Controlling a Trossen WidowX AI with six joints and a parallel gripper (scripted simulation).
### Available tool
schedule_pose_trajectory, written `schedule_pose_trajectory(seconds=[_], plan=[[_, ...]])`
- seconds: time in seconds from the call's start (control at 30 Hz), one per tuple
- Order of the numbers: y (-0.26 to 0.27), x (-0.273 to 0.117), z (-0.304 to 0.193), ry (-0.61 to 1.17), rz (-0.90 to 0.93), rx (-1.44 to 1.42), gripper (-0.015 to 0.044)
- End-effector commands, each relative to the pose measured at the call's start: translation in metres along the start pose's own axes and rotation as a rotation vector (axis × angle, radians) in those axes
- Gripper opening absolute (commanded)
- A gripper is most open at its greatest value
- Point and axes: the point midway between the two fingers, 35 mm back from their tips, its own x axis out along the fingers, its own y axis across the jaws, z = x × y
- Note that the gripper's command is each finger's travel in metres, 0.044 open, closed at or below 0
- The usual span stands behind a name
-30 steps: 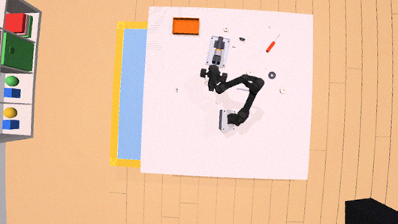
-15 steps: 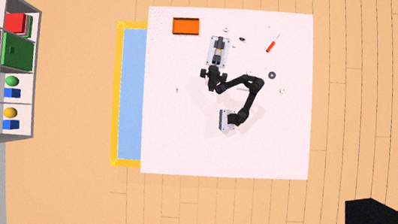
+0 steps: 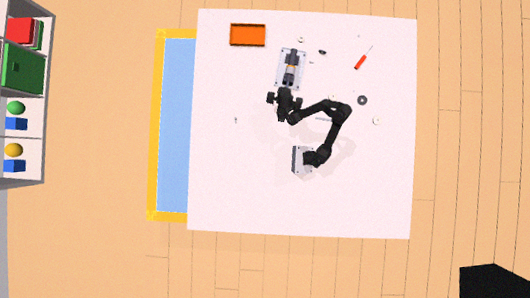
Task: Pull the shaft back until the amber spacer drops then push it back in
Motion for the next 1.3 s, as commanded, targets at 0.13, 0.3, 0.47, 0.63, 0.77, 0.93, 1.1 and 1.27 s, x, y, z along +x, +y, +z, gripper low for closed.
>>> schedule_pose_trajectory(seconds=[0.13, 0.3, 0.47, 0.63, 0.77, 0.93, 1.1, 1.27], plan=[[-0.0006, -0.0014, -0.0012, 0.000, -0.003, 0.000, 0.0000], [-0.0006, -0.0018, -0.0016, 0.000, -0.003, 0.000, 0.0000], [-0.0006, -0.0021, -0.0020, 0.000, -0.003, 0.000, 0.0000], [-0.0006, -0.0025, -0.0023, 0.000, -0.003, 0.000, 0.0000], [-0.0006, -0.0027, -0.0026, 0.000, -0.003, 0.000, 0.0000], [-0.0006, -0.0031, -0.0029, 0.000, -0.003, 0.000, 0.0000], [-0.0006, -0.0034, -0.0033, 0.000, -0.003, 0.000, 0.0000], [-0.0006, -0.0038, -0.0036, 0.000, -0.003, 0.000, 0.0000]])
